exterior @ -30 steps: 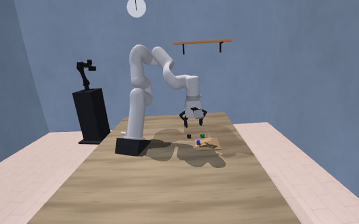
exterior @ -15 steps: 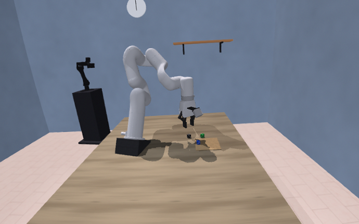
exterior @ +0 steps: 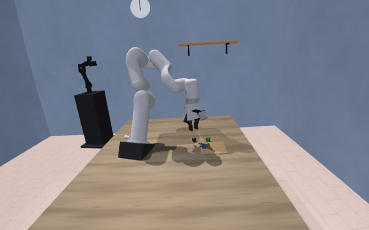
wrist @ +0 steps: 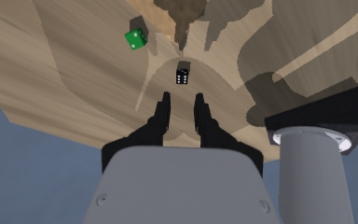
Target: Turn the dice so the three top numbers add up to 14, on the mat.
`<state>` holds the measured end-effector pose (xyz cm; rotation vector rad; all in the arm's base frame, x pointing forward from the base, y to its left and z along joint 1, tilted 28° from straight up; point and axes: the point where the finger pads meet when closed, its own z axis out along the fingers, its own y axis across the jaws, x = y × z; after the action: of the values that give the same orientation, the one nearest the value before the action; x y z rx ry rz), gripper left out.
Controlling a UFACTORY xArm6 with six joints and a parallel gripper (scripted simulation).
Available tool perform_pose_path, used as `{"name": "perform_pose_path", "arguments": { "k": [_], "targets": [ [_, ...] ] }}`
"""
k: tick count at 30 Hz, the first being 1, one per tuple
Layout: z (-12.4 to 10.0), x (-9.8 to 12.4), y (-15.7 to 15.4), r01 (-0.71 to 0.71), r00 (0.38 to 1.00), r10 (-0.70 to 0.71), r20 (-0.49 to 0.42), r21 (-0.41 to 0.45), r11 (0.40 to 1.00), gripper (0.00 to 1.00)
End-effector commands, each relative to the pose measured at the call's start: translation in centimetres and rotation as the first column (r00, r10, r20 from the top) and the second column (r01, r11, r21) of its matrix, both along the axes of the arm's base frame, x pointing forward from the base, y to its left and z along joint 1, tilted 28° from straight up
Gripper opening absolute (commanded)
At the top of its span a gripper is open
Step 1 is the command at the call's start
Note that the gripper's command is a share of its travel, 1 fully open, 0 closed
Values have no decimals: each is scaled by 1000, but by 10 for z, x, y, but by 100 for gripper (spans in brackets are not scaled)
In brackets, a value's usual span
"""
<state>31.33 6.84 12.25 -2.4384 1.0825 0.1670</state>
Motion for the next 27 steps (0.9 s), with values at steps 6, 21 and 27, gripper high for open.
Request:
{"name": "perform_pose_path", "arguments": {
  "k": [6,21,27],
  "targets": [
    [1,1,0,0,1000,0,3,0,1000,36],
    [1,1,0,0,1000,0,3,0,1000,36],
    [-1,1,1,0,1000,0,3,-1,1000,36]
  ]
}}
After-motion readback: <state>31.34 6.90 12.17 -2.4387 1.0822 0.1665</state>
